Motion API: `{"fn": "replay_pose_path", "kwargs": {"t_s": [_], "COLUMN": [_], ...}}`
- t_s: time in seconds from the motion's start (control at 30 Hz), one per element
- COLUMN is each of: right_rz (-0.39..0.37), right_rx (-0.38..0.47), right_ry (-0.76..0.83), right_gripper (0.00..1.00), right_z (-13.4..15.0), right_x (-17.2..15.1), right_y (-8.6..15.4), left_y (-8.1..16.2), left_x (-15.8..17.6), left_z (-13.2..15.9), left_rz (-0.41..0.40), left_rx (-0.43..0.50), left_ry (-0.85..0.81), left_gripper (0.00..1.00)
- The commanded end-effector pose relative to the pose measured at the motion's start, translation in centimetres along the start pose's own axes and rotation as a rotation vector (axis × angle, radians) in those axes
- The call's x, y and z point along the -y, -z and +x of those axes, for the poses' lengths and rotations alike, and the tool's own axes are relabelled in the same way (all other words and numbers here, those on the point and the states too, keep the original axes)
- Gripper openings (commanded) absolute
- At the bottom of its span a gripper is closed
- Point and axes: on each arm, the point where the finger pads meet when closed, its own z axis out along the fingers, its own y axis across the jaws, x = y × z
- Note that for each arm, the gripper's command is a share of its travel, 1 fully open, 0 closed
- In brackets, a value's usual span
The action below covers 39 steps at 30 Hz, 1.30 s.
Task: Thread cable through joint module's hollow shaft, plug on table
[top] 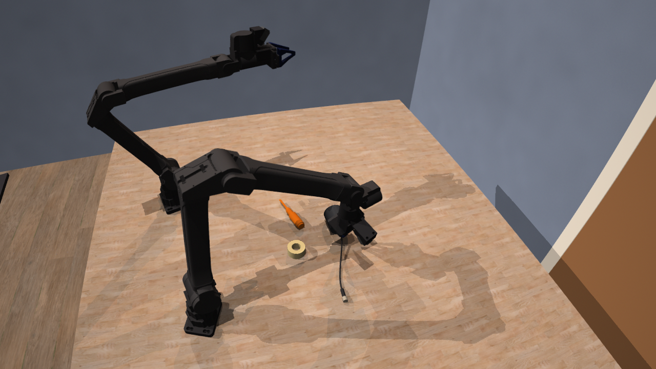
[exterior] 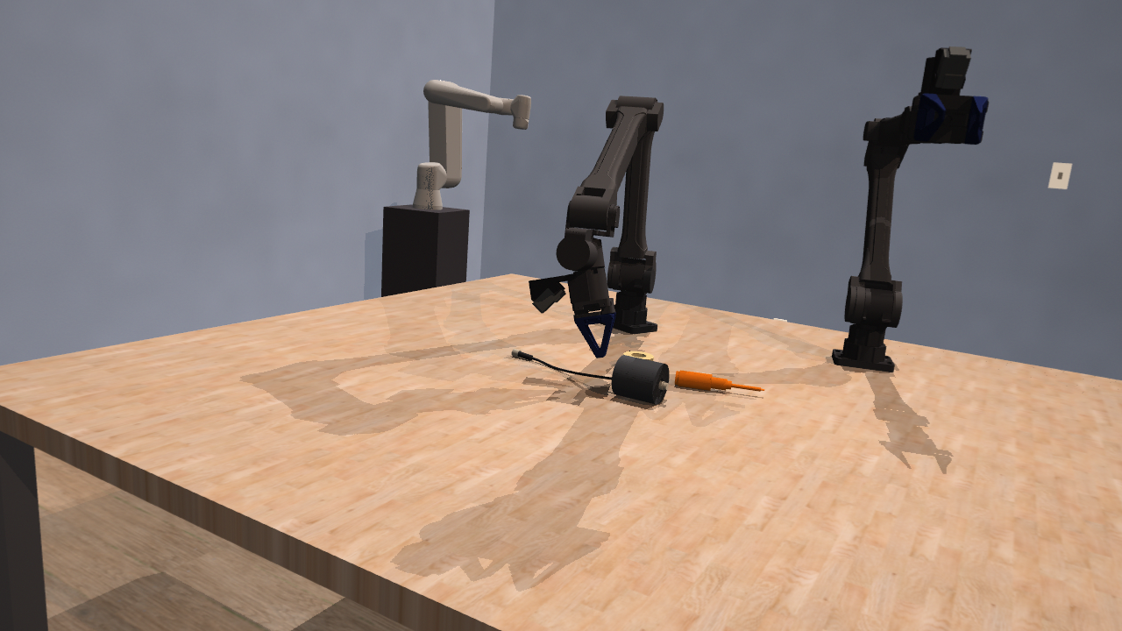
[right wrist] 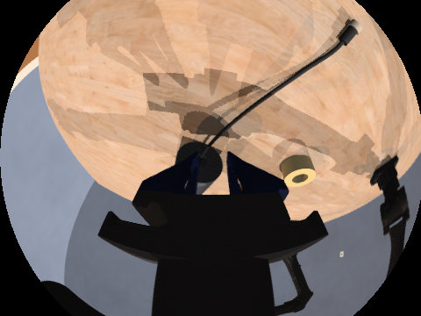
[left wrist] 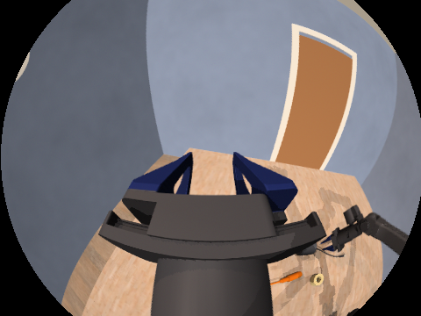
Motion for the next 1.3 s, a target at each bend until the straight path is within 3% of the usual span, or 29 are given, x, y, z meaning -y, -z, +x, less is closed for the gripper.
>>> {"fn": "replay_pose_path", "kwargs": {"t_s": [0.0,0.63,0.73,0.97,1.1,1.27], "right_rz": [-0.025,-0.033,-0.010,-0.041,-0.001,-0.039], "right_rx": [0.009,0.020,0.013,0.030,0.008,0.036], "right_ry": [0.114,0.508,0.570,0.741,0.775,0.902], "right_gripper": [0.32,0.32,0.32,0.32,0.32,0.32], "right_z": [-0.6,-0.8,-1.3,-1.0,-1.3,-1.2], "right_x": [-0.2,0.0,0.4,0.0,0.9,0.1], "right_y": [0.9,1.5,-0.1,1.5,0.2,1.5], "left_y": [0.2,0.2,0.2,0.2,0.2,0.2], "left_x": [0.0,0.0,0.0,0.0,0.0,0.0], "left_z": [-2.1,-2.1,-2.1,-2.1,-2.1,-2.1], "left_rz": [0.000,0.000,0.000,0.000,0.000,0.000], "left_rx": [0.042,0.042,0.042,0.042,0.042,0.042], "left_ry": [-0.005,-0.005,-0.005,-0.005,-0.005,-0.005], "left_gripper": [0.46,0.46,0.46,0.46,0.46,0.46]}}
